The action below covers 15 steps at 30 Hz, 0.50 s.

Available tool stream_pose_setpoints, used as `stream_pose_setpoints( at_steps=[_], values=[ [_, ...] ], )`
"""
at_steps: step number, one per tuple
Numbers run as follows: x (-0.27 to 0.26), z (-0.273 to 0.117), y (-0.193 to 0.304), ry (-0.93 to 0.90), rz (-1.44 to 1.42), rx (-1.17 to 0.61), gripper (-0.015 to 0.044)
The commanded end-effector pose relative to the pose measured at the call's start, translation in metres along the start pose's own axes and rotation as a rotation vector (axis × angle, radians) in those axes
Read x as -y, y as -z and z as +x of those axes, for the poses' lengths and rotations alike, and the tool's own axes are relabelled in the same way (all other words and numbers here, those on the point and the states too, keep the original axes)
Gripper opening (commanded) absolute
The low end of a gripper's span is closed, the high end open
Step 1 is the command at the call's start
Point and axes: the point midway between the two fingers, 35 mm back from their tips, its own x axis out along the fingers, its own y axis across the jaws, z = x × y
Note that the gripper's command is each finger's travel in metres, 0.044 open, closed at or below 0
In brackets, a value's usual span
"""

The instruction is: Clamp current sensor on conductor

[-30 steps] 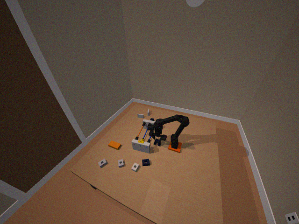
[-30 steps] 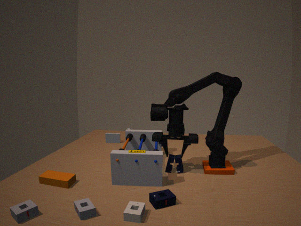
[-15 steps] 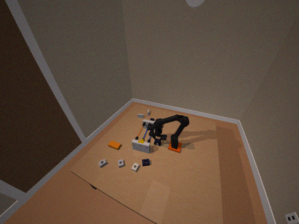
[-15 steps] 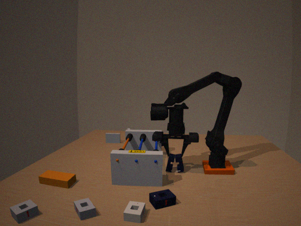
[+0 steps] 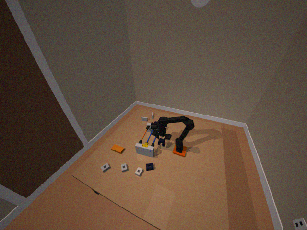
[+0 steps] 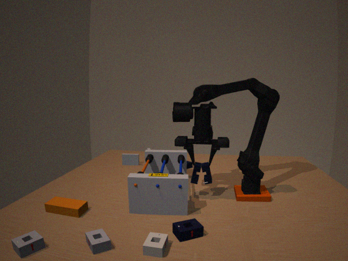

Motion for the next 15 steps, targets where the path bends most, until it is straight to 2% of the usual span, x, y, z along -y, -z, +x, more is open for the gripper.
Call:
stream_pose_setpoints(
  at_steps=[1,8,15],
  values=[
    [-0.001,-0.019,0.001,-0.006,0.007,-0.006,0.0],
    [0.001,-0.034,0.0,-0.015,0.0,-0.008,0.0],
    [0.0,-0.048,0.0,-0.142,-0.065,-0.017,0.0]
  ],
)
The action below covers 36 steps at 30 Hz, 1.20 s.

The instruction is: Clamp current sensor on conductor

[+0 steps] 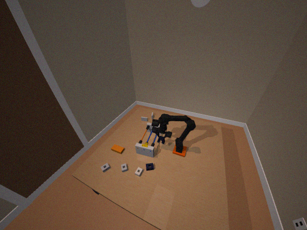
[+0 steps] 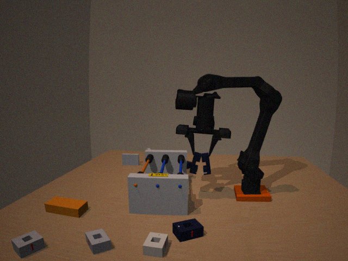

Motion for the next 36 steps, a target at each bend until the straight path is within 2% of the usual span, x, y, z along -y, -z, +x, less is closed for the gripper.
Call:
stream_pose_setpoints(
  at_steps=[1,7,13,32,36],
  values=[
    [-0.002,-0.014,0.0,-0.097,-0.045,-0.005,0.0],
    [-0.01,-0.025,0.002,-0.195,-0.093,-0.009,0.0],
    [-0.022,-0.025,0.004,-0.197,-0.093,-0.01,0.0],
    [-0.11,-0.011,0.007,-0.206,-0.093,-0.009,0.0],
    [-0.113,-0.009,0.007,-0.207,-0.093,-0.009,0.0]
  ],
)
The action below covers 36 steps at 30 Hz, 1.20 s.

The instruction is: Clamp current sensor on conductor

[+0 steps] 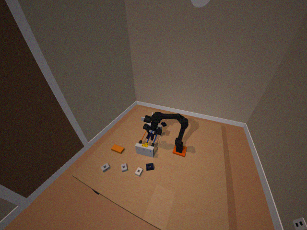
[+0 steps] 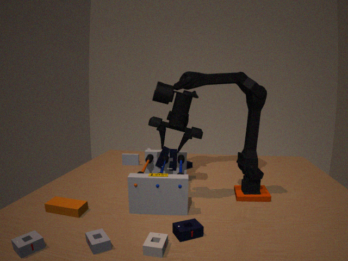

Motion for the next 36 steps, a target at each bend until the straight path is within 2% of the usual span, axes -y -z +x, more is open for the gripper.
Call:
stream_pose_setpoints(
  at_steps=[1,36],
  values=[
    [-0.008,0.002,0.0,-0.01,-0.006,-0.007,0.0],
    [-0.008,0.056,0.001,-0.012,-0.006,-0.006,0.0]
  ],
)
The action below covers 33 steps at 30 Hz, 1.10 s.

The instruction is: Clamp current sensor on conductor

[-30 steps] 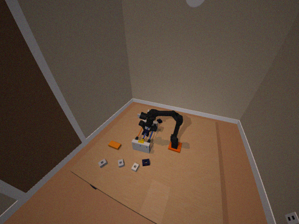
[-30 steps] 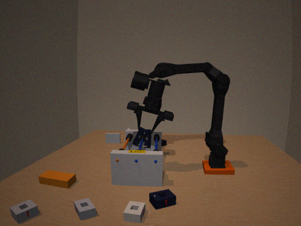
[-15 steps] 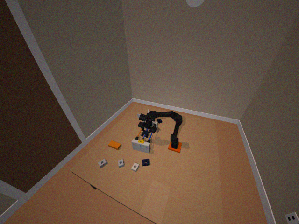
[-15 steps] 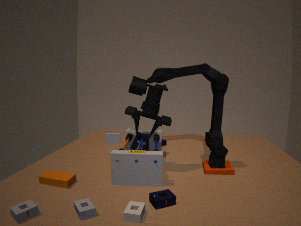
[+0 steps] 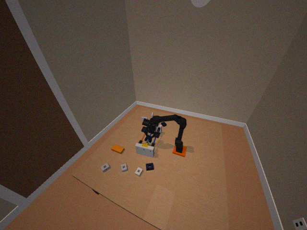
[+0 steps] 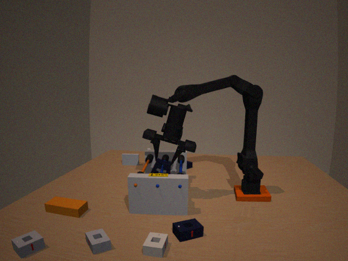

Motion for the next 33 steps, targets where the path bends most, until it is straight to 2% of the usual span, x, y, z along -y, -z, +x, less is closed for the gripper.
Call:
stream_pose_setpoints(
  at_steps=[1,33],
  values=[
    [0.0021,0.0079,0.0008,0.008,-0.007,-0.005,0.0],
    [0.0004,0.0027,0.0,0.001,0.0,0.0,0.0]
  ],
)
